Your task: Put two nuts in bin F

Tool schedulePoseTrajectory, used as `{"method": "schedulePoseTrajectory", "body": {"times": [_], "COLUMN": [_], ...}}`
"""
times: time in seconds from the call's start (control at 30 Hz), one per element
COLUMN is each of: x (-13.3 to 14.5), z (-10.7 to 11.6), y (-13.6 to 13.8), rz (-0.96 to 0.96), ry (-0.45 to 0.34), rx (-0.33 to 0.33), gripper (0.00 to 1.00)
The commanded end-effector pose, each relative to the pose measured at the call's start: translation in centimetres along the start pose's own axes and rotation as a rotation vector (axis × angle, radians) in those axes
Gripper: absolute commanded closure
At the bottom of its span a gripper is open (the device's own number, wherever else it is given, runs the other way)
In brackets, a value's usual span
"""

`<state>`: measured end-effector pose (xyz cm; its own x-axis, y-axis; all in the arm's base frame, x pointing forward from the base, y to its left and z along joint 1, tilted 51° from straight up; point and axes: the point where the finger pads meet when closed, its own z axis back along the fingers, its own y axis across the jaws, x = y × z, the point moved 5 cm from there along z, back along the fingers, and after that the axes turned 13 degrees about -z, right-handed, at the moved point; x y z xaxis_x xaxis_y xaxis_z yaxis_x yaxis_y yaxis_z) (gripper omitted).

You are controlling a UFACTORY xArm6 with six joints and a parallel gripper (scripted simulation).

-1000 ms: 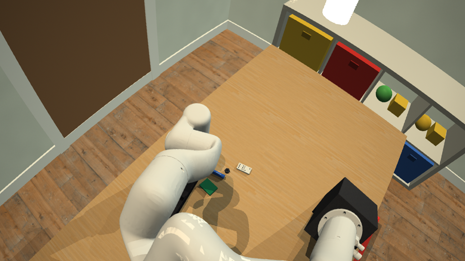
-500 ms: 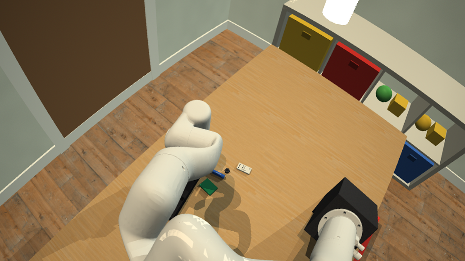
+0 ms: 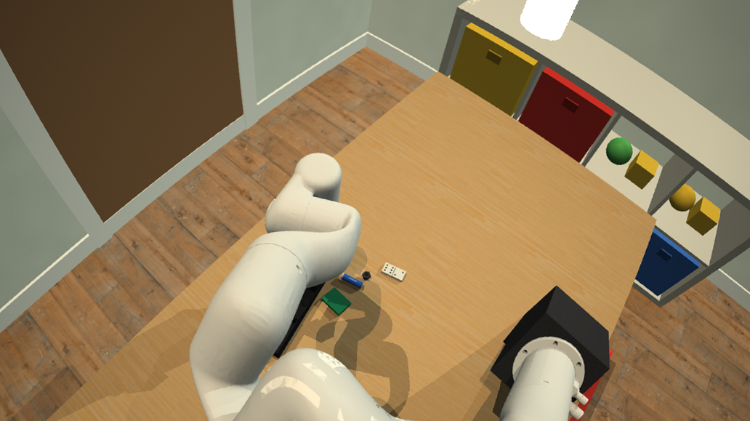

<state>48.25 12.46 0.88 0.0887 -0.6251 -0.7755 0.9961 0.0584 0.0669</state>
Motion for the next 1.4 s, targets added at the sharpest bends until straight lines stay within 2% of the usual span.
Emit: {"method": "schedulePoseTrajectory", "body": {"times": [0.0,0.07,0.1,1.03,1.1,1.37], "x": [0.0,0.0,0.0,0.0,0.0,0.0], "z": [0.2,0.2,0.6,11.1,11.1,14.1], "y": [0.0,0.0,0.0,0.0,0.0,0.0], "rz": [0.0,0.0,0.0,0.001,0.001,0.001], "ry": [0.0,0.0,0.0,-0.001,-0.001,-0.001], "rx": [0.002,0.002,0.002,0.002,0.002,0.002], "gripper": [0.7,0.7,0.0,0.0,0.0,0.0]}}
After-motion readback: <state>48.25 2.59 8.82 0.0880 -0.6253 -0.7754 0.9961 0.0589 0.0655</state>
